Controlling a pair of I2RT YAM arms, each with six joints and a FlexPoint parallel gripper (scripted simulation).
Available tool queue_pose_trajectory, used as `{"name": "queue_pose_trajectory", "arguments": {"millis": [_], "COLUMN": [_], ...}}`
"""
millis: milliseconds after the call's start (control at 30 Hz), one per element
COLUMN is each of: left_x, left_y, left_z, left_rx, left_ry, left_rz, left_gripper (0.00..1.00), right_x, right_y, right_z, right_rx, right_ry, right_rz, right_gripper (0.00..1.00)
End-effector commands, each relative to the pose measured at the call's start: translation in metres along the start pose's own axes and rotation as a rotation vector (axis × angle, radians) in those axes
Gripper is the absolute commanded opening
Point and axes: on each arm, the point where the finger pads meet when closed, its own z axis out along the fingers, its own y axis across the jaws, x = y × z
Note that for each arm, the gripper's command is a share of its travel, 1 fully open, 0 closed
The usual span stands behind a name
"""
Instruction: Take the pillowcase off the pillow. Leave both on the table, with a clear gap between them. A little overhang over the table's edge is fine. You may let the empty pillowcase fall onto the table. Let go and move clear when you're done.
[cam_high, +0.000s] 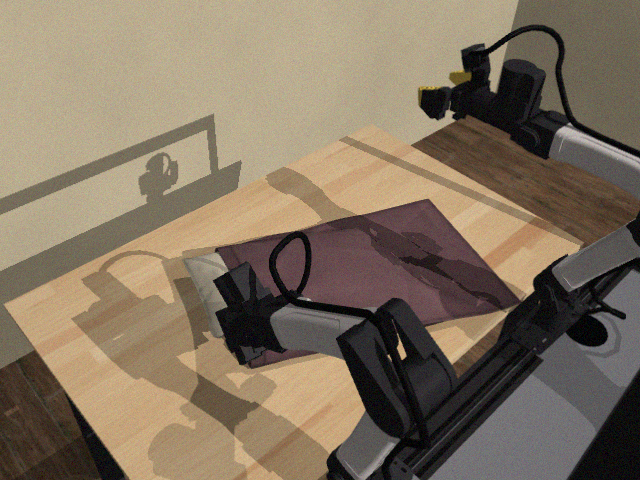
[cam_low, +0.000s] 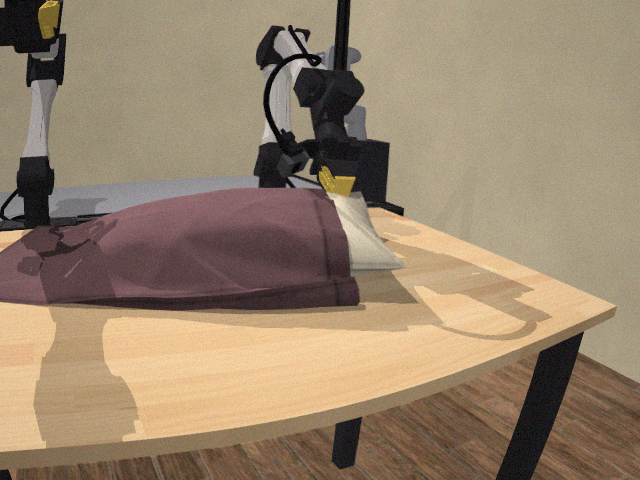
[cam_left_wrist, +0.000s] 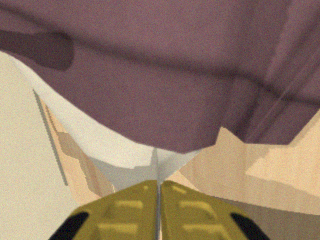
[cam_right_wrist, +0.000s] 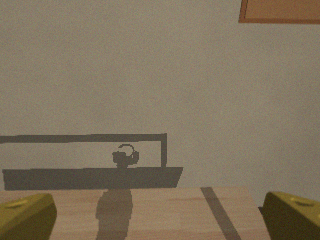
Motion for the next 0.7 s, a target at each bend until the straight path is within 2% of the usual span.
{"name": "queue_pose_trajectory", "arguments": {"millis": [0,533,667], "left_x": [0.001,-0.007,0.010], "left_y": [0.029,0.031,0.031], "left_z": [-0.002,-0.002,-0.001], "left_rx": [-0.089,-0.090,-0.090], "left_ry": [-0.011,-0.026,-0.011], "left_rz": [0.025,0.016,0.026], "left_gripper": [0.00,0.00,0.00], "right_x": [-0.035,-0.035,-0.035], "right_y": [-0.006,-0.006,-0.006], "right_z": [-0.001,-0.001,-0.001], "right_rx": [0.022,0.022,0.022], "right_ry": [-0.104,-0.104,-0.104], "right_rz": [-0.009,-0.009,-0.009], "right_gripper": [1.00,1.00,1.00]}}
